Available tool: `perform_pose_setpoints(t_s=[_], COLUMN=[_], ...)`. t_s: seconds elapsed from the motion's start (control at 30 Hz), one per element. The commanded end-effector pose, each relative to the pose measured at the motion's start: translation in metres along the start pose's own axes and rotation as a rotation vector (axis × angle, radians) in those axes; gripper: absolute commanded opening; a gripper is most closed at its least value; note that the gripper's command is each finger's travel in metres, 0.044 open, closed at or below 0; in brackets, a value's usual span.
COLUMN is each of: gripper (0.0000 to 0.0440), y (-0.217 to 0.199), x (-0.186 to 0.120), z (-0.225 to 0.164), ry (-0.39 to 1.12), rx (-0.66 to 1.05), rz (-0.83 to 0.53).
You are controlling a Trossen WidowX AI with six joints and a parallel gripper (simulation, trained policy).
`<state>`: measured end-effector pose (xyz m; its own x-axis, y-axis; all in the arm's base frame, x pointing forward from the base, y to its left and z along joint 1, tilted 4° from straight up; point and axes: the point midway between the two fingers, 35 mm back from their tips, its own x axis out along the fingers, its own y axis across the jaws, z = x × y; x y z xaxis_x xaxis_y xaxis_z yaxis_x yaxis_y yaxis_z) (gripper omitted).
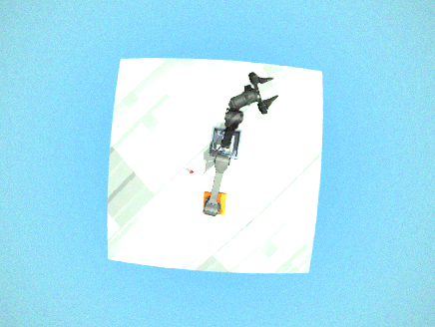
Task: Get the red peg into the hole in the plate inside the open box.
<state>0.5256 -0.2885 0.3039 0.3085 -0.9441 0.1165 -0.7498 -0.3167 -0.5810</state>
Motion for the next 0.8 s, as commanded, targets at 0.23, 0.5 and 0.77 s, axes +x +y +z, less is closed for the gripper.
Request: perform_pose_setpoints(t_s=[0.23, 0.5, 0.77], gripper=[0.0440, 0.0430, 0.0428], y=[0.039, 0.076, 0.117], x=[0.048, 0.064, 0.054], z=[-0.084, -0.185, -0.291], ry=[0.194, 0.426, 0.679], rx=[0.105, 0.254, 0.322], rz=[-0.014, -0.064, -0.131])
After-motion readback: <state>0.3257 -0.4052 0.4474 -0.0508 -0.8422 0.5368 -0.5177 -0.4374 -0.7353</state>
